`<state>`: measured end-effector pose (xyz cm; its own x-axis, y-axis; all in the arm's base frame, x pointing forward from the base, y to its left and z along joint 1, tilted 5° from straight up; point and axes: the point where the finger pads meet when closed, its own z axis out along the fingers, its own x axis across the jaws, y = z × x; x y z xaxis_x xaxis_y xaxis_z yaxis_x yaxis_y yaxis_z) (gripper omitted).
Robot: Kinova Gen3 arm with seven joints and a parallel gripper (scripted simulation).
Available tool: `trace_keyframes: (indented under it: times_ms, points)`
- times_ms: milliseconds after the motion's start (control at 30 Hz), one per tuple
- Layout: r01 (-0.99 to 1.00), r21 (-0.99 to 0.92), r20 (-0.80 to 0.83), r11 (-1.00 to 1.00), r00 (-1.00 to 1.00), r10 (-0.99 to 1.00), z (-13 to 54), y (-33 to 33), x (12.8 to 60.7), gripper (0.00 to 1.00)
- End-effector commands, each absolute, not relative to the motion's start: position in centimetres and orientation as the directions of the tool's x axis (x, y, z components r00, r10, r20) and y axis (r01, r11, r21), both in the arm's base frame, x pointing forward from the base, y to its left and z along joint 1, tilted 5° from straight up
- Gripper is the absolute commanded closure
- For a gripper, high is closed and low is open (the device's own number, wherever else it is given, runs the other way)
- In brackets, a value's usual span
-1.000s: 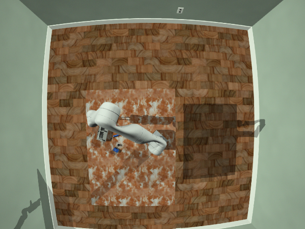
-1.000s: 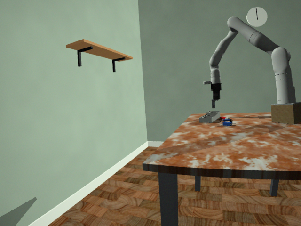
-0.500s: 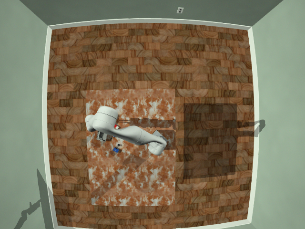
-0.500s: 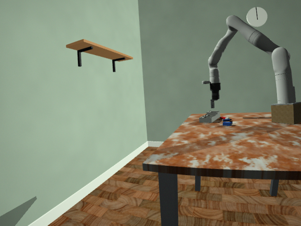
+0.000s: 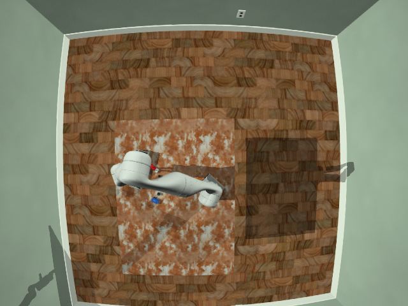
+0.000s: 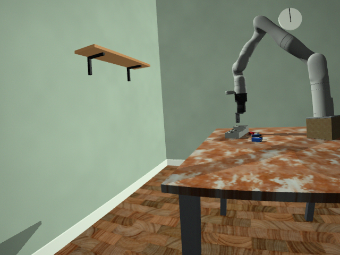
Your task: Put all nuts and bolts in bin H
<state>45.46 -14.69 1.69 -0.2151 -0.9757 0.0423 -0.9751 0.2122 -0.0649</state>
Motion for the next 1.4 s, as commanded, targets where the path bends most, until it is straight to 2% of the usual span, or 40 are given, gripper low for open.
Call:
trace_keyframes:
  times_ms: [0, 767, 1367]
  points:
    - [-0.975, -0.070, 0.045, 0.210, -0.213, -0.976, 1.3, -14.6, 45.7, 0.69]
    - [-0.975, -0.072, 0.045, 0.210, -0.213, -0.976, -4.2, -15.0, 46.1, 0.69]
    - [-0.976, -0.067, 0.044, 0.208, -0.211, -0.976, -4.2, -14.9, 45.9, 0.69]
